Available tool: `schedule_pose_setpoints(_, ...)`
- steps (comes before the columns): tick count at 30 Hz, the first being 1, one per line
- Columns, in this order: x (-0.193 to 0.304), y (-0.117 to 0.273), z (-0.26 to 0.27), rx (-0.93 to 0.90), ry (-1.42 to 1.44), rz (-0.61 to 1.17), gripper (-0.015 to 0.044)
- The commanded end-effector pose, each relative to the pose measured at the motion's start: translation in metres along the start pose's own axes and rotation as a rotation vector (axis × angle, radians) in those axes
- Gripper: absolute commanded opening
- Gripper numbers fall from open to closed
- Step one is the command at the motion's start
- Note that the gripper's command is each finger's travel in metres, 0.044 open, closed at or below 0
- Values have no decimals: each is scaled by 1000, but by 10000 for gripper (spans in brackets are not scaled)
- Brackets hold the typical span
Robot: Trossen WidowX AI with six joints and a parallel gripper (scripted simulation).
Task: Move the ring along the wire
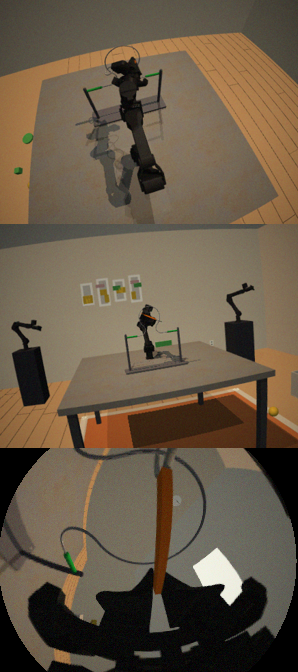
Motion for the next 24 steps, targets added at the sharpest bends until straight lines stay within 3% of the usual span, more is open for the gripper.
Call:
schedule_pose_setpoints(1, -2, 0, 3, 14, 38, -6, -150)
schedule_pose_setpoints(24, -1, 0, 14, 57, 115, -6, -150)
Point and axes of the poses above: the point midway between the two fingers, 35 mm back from their tips, its own y axis back along the fingers, its own z axis across the jaws, x = y × z, the point moved 3 cm from there along y, back along the fingers, and after that the axes turned 8 degrees about y, right-handed, at the moved point
